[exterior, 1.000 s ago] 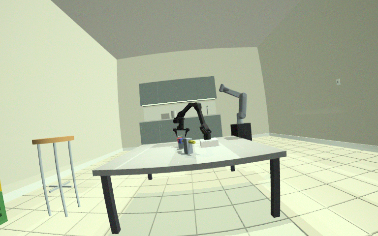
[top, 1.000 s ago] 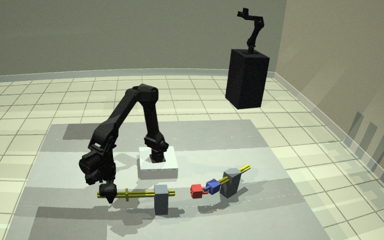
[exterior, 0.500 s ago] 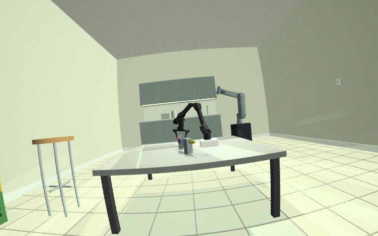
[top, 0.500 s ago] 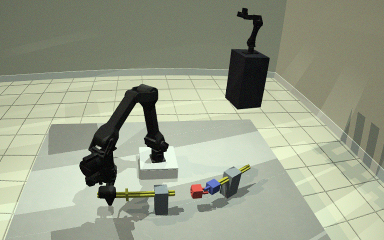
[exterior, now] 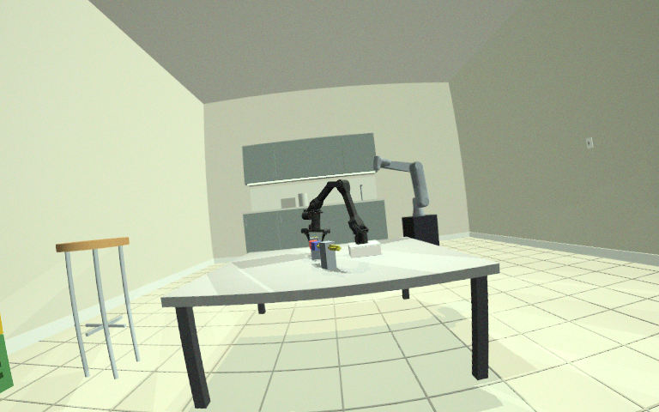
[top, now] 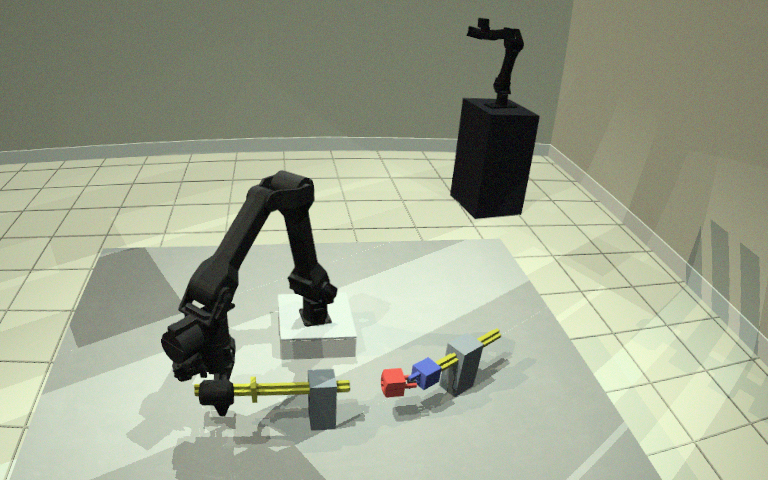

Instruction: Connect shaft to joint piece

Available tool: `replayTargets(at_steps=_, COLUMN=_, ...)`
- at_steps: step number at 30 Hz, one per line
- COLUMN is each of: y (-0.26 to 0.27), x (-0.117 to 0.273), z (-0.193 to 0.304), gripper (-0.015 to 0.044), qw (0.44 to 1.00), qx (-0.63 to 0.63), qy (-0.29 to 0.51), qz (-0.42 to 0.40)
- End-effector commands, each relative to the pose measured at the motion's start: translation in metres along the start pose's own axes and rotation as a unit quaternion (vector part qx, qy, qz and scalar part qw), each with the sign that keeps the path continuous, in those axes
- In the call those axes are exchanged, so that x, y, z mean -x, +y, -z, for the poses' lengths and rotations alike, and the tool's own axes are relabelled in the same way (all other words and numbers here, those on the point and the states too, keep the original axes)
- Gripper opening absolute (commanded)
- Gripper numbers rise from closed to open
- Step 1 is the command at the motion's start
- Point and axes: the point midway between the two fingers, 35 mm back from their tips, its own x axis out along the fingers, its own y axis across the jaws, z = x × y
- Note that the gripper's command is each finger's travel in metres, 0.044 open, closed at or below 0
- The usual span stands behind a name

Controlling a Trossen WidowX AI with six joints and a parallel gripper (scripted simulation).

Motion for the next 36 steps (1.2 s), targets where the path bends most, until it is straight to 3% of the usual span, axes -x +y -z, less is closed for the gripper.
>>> replayTargets(at_steps=1, y=0.0005, x=-0.0014, z=0.0005, gripper=0.0282, qw=1.0, qx=-0.002, qy=0.001, qz=-0.001)
replayTargets(at_steps=8, y=0.0005, x=-0.0014, z=0.0005, gripper=0.0102, qw=1.0, qx=-0.002, qy=0.001, qz=-0.001)
replayTargets(at_steps=36, y=0.0005, x=-0.001, z=0.0001, gripper=0.0067, qw=1.0, qx=-0.001, qy=0.0, qz=-0.001)
